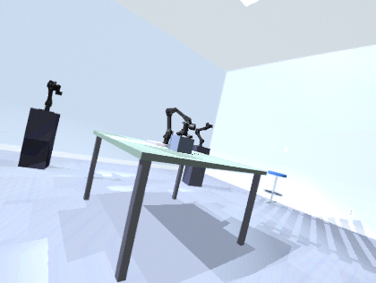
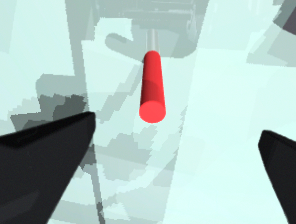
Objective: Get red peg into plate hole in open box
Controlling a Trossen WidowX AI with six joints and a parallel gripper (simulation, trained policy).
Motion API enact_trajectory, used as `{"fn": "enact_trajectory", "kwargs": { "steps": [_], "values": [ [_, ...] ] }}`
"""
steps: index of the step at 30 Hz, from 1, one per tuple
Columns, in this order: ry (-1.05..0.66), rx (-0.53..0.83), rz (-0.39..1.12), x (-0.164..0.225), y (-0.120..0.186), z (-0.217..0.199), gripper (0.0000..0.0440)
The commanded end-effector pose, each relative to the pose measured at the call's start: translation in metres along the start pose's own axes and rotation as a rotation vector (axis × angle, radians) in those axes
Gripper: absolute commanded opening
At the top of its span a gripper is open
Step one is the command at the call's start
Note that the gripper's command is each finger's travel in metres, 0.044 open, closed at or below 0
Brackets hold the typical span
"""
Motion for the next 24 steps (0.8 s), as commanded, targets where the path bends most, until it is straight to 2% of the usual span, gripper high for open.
{"fn": "enact_trajectory", "kwargs": {
  "steps": [1, 8, 11, 15, 24],
  "values": [
    [-0.016, 0.017, 0.005, -0.001, -0.011, -0.001, 0.044],
    [-0.044, 0.024, 0.002, -0.005, -0.031, -0.001, 0.0438],
    [-0.054, 0.023, -0.005, -0.007, -0.038, -0.001, 0.0422],
    [-0.056, 0.018, -0.007, -0.009, -0.046, 0.002, 0.034],
    [-0.033, 0.0, -0.007, -0.011, -0.052, 0.013, 0.0106]
  ]
}}
Point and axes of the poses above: the point midway between the two fingers, 35 mm back from their tips, its own y axis back along the fingers, its own z axis across the jaws, x = y × z, the point moved 7 cm from there along y, back along the fingers, and after that the axes turned 14 degrees about y, right-handed, at the moved point
